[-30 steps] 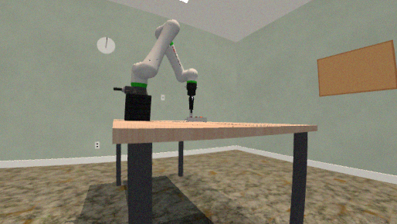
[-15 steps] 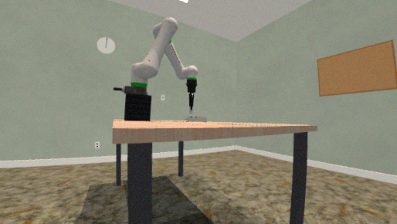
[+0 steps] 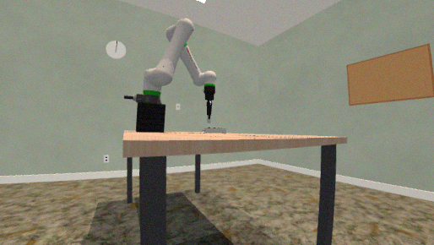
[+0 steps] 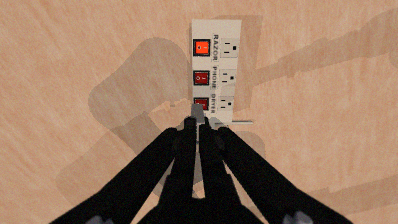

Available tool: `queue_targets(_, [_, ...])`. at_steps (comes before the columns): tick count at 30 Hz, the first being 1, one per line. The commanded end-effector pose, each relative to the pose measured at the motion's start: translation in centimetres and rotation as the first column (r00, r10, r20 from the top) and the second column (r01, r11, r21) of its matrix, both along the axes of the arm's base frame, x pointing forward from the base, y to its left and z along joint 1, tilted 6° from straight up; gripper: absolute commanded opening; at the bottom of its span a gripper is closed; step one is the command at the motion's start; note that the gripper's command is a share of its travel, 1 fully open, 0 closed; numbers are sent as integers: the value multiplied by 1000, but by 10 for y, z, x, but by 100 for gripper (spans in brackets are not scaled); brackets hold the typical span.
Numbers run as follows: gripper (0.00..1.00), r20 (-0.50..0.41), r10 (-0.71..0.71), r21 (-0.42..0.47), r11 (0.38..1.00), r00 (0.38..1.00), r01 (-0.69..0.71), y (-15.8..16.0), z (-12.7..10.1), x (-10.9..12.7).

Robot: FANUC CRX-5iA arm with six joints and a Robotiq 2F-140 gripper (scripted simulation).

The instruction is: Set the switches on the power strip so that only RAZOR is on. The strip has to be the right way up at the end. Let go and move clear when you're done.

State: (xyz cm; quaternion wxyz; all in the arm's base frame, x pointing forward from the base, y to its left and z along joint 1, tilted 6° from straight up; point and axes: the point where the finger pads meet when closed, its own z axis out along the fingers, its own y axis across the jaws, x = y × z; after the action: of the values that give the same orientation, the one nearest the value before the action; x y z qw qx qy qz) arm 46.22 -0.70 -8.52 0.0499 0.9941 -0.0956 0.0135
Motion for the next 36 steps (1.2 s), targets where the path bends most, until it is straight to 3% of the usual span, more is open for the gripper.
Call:
queue_targets(1, [0, 0, 0, 0, 1000, 1000, 0, 0, 0, 0])
queue_targets(7, [0, 0, 0, 0, 1000, 1000, 0, 0, 0, 0])
queue_targets(8, [100, 0, 0, 0, 1000, 1000, 0, 0, 0, 0])
queue_targets(17, [100, 0, 0, 0, 1000, 1000, 0, 1, 10, 0])
queue_targets(29, [100, 0, 0, 0, 1000, 1000, 0, 7, 66, -1])
queue_targets(36, [100, 0, 0, 0, 1000, 1000, 0, 8, 81, -1])
